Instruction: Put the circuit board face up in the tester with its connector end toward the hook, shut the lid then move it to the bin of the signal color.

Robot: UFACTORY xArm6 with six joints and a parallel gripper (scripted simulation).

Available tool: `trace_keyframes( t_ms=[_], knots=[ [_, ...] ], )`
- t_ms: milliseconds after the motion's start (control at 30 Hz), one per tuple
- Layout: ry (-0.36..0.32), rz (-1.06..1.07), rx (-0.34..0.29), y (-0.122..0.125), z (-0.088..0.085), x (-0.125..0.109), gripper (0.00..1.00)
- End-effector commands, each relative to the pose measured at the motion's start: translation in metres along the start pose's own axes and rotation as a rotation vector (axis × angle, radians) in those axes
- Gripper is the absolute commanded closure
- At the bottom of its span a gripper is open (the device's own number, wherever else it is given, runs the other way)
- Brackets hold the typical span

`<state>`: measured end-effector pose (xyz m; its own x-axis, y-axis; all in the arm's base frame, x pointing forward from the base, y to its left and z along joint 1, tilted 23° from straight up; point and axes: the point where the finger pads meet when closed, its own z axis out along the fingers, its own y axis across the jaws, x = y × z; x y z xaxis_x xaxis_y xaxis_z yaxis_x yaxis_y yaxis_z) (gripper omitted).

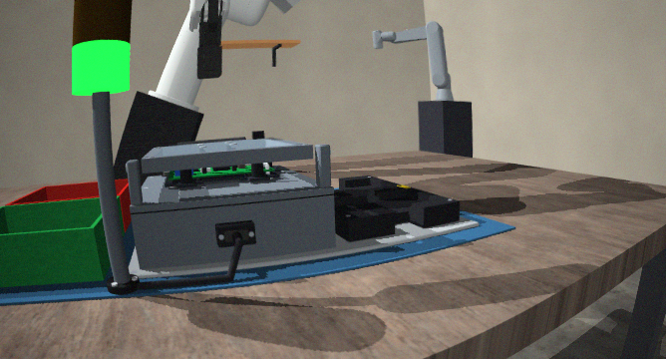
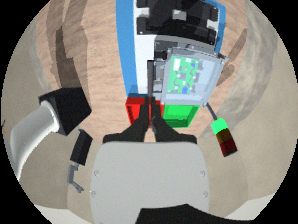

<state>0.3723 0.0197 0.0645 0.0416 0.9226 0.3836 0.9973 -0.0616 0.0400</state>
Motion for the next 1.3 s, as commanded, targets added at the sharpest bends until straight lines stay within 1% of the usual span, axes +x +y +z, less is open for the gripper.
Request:
trace_keyframes(
  t_ms=[0,633,1033,1267],
  knots=[
    [0.0,-0.001,-0.003,0.001,-0.002,0.0,1.0],
    [0.0,-0.001,-0.003,0.001,-0.012,0.0,1.0],
    [0.0,0.005,-0.003,0.001,-0.012,0.0,1.0],
    [0.0,0.053,-0.003,0.001,-0.012,0.0,1.0]
  ],
)
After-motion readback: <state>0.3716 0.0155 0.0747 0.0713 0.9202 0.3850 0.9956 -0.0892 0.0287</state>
